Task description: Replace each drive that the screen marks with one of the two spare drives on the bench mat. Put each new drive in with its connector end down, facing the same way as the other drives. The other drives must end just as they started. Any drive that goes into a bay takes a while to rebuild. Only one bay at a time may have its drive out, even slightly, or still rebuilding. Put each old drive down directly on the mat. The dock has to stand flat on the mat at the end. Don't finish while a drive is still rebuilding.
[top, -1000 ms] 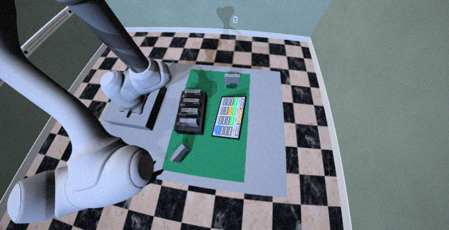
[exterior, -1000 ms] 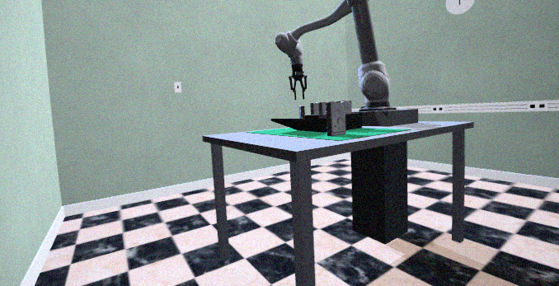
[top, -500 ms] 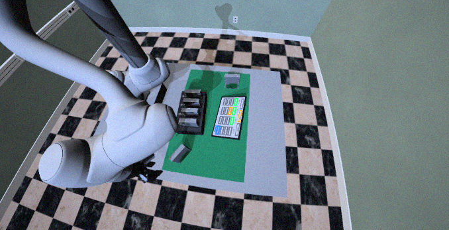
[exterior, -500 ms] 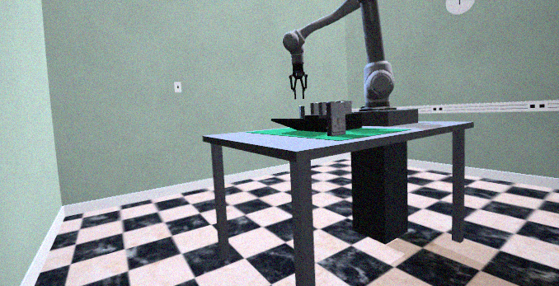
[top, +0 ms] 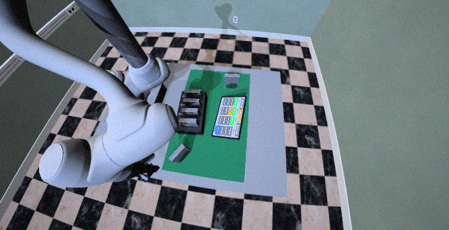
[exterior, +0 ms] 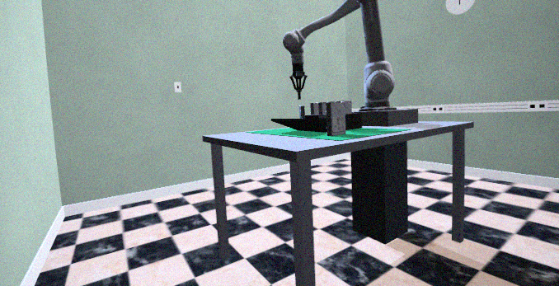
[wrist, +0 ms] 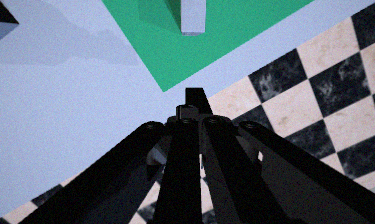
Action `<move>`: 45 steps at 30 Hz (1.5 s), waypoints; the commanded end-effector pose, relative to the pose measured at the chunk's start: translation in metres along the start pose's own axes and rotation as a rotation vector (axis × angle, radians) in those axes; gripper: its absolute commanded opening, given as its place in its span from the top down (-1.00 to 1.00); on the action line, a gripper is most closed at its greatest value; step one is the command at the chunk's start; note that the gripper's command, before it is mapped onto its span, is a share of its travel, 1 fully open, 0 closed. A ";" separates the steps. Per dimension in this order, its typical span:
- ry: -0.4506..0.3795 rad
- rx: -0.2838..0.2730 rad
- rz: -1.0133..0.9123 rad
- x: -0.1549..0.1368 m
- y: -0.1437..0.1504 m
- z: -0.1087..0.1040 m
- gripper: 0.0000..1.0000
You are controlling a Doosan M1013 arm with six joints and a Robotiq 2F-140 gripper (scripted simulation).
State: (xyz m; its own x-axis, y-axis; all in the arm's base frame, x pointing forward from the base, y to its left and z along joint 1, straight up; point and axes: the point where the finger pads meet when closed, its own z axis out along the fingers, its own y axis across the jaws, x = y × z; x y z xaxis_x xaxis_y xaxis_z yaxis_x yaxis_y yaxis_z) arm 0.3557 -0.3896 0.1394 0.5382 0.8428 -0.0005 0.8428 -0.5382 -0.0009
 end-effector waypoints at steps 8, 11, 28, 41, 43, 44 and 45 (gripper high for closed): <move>0.000 -0.001 0.000 0.000 0.000 -0.001 0.80; 0.000 -0.001 0.000 0.000 0.000 -0.001 0.80; 0.000 -0.001 -0.032 0.002 0.002 -0.001 0.80; 0.000 -0.001 -0.502 0.037 0.025 -0.014 0.80; 0.000 -0.001 -0.646 0.048 0.031 -0.018 0.80; 0.000 -0.001 -0.726 0.055 0.035 -0.020 0.80; 0.000 -0.001 -0.726 0.055 0.035 -0.020 0.80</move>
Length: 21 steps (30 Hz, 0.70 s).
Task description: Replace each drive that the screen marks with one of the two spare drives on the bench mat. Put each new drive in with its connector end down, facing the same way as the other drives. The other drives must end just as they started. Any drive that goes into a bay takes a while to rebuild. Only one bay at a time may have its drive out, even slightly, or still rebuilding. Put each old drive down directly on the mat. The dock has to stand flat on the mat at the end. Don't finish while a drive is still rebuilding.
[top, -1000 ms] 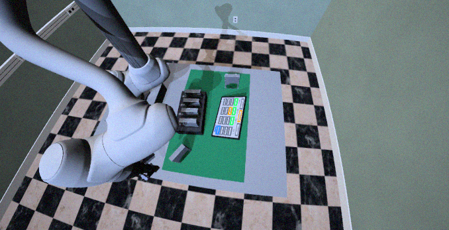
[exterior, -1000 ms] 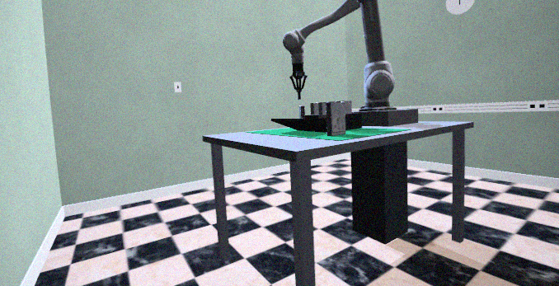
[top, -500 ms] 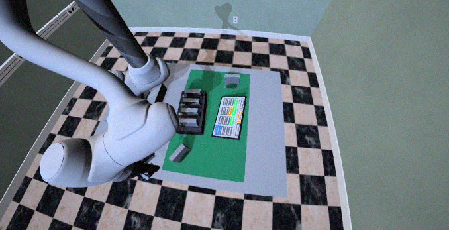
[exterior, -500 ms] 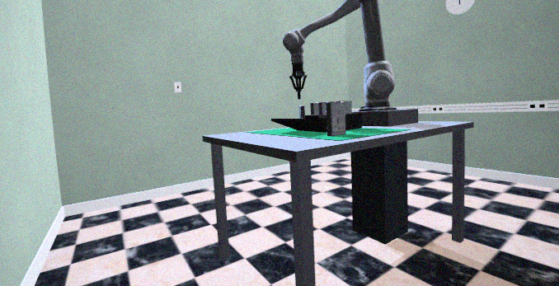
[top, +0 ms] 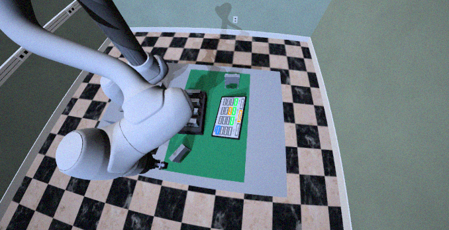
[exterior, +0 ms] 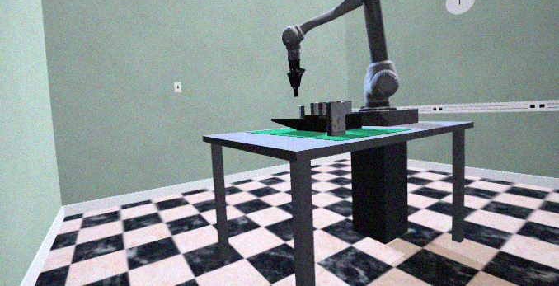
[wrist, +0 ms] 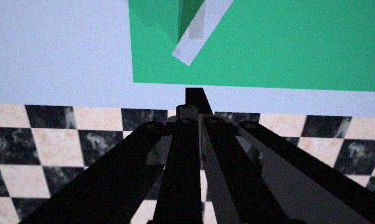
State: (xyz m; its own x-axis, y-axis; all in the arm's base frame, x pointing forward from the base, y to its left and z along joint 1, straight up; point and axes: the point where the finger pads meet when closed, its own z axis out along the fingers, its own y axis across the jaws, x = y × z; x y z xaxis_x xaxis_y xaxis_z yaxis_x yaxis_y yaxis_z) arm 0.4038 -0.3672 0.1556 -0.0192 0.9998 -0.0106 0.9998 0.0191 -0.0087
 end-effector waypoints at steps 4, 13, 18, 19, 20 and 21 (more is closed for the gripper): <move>0.008 -0.011 -0.403 0.017 0.032 -0.012 0.80; -0.006 -0.004 -1.008 0.071 0.106 -0.040 0.80; -0.011 -0.001 -1.216 0.095 0.131 -0.051 0.80; -0.014 -0.001 -1.414 0.104 0.139 -0.055 0.80; -0.016 0.000 -1.456 0.113 0.148 -0.059 0.80; -0.018 0.002 -1.499 0.122 0.156 -0.062 0.80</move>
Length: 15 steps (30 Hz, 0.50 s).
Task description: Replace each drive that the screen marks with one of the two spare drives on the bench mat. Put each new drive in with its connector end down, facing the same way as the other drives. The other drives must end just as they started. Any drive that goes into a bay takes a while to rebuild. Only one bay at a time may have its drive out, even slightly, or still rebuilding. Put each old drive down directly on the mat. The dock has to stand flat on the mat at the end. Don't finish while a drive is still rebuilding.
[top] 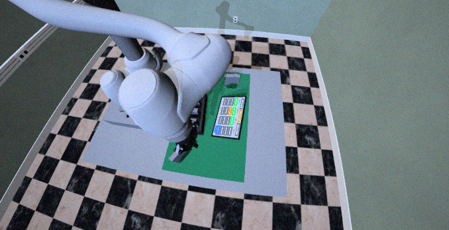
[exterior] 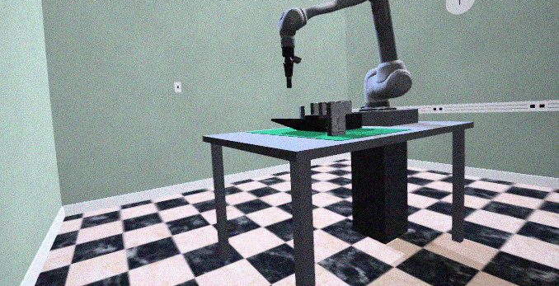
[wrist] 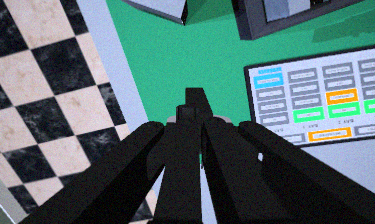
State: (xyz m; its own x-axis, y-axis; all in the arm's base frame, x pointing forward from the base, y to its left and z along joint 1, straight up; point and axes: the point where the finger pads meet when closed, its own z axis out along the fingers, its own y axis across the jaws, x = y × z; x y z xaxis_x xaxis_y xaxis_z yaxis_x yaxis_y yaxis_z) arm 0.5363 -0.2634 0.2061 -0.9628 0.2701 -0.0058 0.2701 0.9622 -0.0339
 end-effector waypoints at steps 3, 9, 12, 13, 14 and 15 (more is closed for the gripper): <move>-0.007 -0.006 -0.418 -0.028 0.060 -0.022 0.80; -0.015 0.003 -0.837 -0.048 0.127 -0.044 0.80; -0.018 0.008 -1.044 -0.054 0.159 -0.054 0.80; -0.018 0.008 -1.044 -0.054 0.159 -0.054 0.80; -0.018 0.008 -1.044 -0.054 0.159 -0.054 0.80; -0.021 0.012 -1.238 -0.055 0.168 -0.057 0.80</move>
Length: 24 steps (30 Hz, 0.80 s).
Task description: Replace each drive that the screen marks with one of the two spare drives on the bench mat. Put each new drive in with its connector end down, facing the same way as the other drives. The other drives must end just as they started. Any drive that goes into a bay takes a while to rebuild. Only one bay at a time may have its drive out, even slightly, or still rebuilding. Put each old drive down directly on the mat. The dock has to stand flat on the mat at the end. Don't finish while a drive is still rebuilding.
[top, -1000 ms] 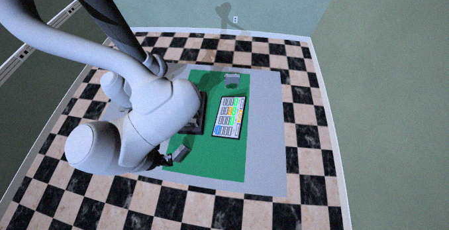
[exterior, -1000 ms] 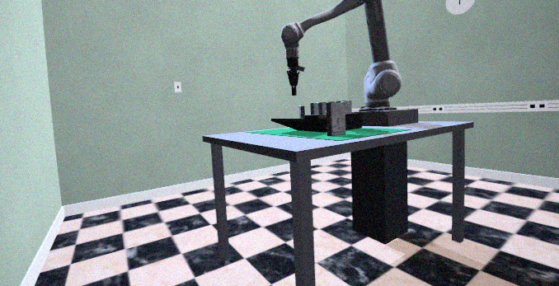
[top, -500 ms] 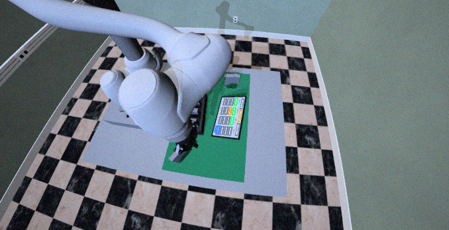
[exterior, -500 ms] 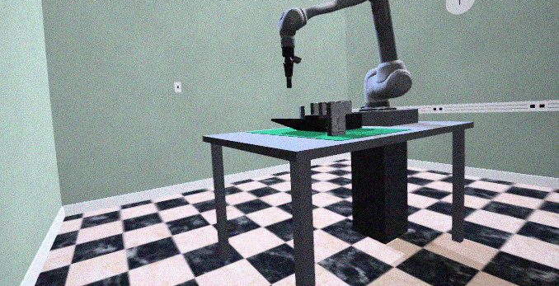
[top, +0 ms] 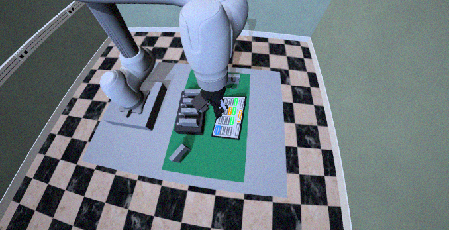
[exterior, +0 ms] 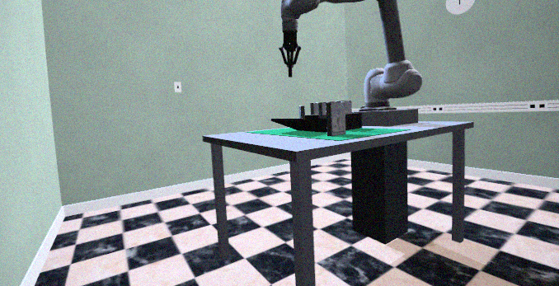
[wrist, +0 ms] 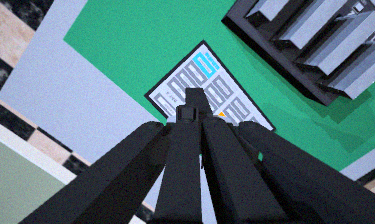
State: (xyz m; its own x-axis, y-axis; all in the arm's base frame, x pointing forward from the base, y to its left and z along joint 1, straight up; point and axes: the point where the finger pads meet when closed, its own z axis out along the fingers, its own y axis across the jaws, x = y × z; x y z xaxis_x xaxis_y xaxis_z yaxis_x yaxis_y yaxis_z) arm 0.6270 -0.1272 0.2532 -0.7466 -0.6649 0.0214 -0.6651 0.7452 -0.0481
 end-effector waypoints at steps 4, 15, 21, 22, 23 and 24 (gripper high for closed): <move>-0.011 0.001 -0.447 -0.046 0.020 -0.017 0.80; -0.011 0.016 -1.107 -0.094 0.048 -0.035 0.80; -0.010 0.018 -1.495 -0.102 0.053 -0.038 0.80; -0.010 0.018 -1.558 -0.103 0.054 -0.038 0.80; -0.011 0.018 -1.619 -0.104 0.054 -0.038 0.80; -0.011 0.017 -1.681 -0.104 0.055 -0.039 0.80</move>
State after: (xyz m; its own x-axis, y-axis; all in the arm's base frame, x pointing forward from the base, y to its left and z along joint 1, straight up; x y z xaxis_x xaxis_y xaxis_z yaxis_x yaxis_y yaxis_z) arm 0.6669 -0.0182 0.2854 0.5817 -0.8103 0.0712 -0.8126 -0.5827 0.0081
